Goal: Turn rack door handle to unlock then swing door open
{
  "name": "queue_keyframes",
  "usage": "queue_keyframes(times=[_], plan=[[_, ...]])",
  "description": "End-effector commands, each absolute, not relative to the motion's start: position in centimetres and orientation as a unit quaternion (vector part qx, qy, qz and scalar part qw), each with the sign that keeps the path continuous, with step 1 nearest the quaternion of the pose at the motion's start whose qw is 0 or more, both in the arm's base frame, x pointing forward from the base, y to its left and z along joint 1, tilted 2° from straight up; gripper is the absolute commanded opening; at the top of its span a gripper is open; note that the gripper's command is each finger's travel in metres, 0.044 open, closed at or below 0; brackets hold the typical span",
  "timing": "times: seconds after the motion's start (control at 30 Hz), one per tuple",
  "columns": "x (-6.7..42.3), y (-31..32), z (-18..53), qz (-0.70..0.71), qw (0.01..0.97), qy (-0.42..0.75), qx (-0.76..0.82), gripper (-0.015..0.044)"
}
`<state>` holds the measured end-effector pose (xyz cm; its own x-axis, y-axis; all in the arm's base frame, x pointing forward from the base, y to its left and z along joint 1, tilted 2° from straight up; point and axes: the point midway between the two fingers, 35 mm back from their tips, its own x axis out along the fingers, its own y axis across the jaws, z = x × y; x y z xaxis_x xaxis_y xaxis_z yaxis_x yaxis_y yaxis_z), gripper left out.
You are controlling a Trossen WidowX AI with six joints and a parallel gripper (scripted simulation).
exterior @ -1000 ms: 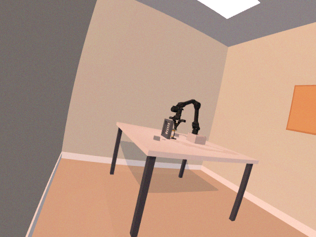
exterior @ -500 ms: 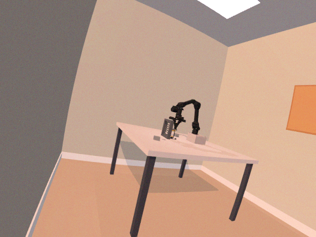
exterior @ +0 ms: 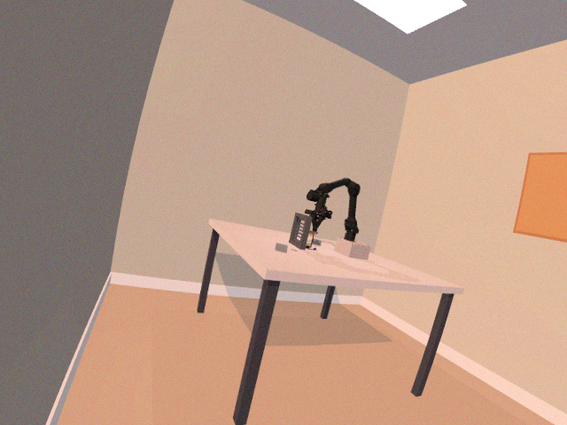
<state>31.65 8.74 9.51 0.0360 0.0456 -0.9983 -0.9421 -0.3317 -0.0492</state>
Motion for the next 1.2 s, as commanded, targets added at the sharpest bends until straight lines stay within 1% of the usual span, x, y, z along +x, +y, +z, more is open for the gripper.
queue_keyframes(times=[0.0, 0.07, 0.4, 0.43, 0.5, 0.7, 1.17], plan=[[31.72, 8.65, 9.44, 0.58, 0.418, 0.38, -0.587, 0.0025], [31.72, 8.65, 9.44, 0.58, 0.418, 0.38, -0.587, 0.0025], [31.72, 8.65, 9.44, 0.58, 0.418, 0.38, -0.587, 0.0288], [31.72, 8.65, 9.44, 0.58, 0.418, 0.38, -0.587, 0.0297], [31.73, 8.65, 9.44, 0.573, 0.428, 0.389, -0.58, 0.0297], [31.74, 8.65, 9.44, 0.511, 0.507, 0.468, -0.513, 0.0297], [31.74, 8.65, 9.45, 0.322, 0.651, 0.613, -0.31, 0.0297]])
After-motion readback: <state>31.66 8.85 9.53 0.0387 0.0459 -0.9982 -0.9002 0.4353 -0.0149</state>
